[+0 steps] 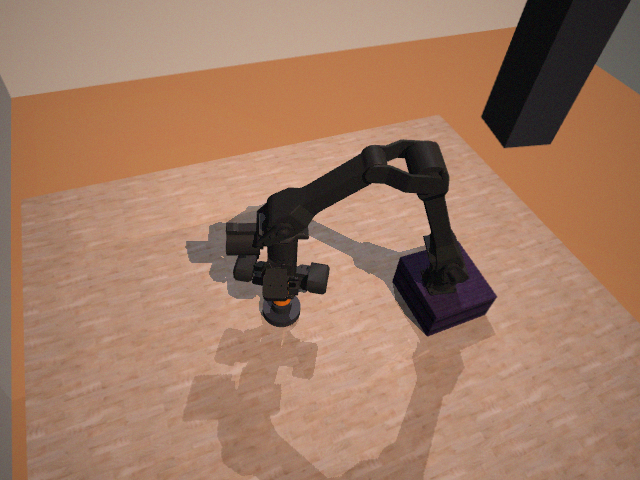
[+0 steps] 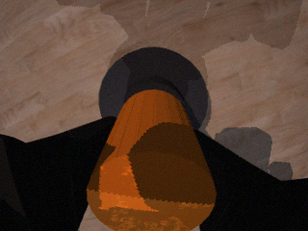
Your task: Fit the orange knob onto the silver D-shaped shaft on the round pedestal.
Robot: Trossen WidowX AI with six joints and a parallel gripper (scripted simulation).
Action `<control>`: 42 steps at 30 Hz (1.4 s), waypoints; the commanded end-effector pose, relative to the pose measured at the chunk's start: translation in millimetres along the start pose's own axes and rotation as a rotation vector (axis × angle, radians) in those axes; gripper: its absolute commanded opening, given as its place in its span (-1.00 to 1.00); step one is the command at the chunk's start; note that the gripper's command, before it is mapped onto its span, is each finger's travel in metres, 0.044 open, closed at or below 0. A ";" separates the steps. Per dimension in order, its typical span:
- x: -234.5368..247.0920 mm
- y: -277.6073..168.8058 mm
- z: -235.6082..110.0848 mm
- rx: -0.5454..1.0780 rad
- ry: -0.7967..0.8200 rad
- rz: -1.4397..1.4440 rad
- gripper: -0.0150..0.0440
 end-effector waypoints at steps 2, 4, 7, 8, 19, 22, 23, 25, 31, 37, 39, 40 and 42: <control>0.5 -0.9 4.5 0.004 -0.002 -0.005 -0.49; 0.4 -0.9 6.4 0.004 -0.002 -0.005 -0.49; 0.0 -0.8 9.2 0.004 -0.002 -0.005 -0.49; -0.1 -0.7 10.1 0.004 -0.002 -0.005 -0.49; 0.5 -0.3 9.4 0.001 0.002 -0.001 -0.31; 0.5 -0.3 9.4 0.001 0.002 -0.001 -0.05; 0.5 -0.3 9.4 0.001 0.002 -0.001 0.04; 0.5 -0.3 9.4 0.001 0.002 -0.001 0.22; 0.5 -0.3 9.4 0.001 0.002 -0.001 0.75; 0.5 -0.3 9.4 0.001 0.002 -0.001 1.00; 0.5 -0.3 9.4 0.001 0.002 -0.001 1.00; 0.5 -0.3 9.4 0.001 0.002 -0.001 1.00; -1.2 0.4 -2.9 0.001 0.001 -0.001 1.00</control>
Point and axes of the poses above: the point midway between the two fingers, 35 mm back from their tips, its own z axis out along the fingers, its own x axis across the jaws, y = z × x, the point moved 1 cm from there along -z, back along the fingers, and after that the axes turned 9 degrees about z, right-handed, at the moved point
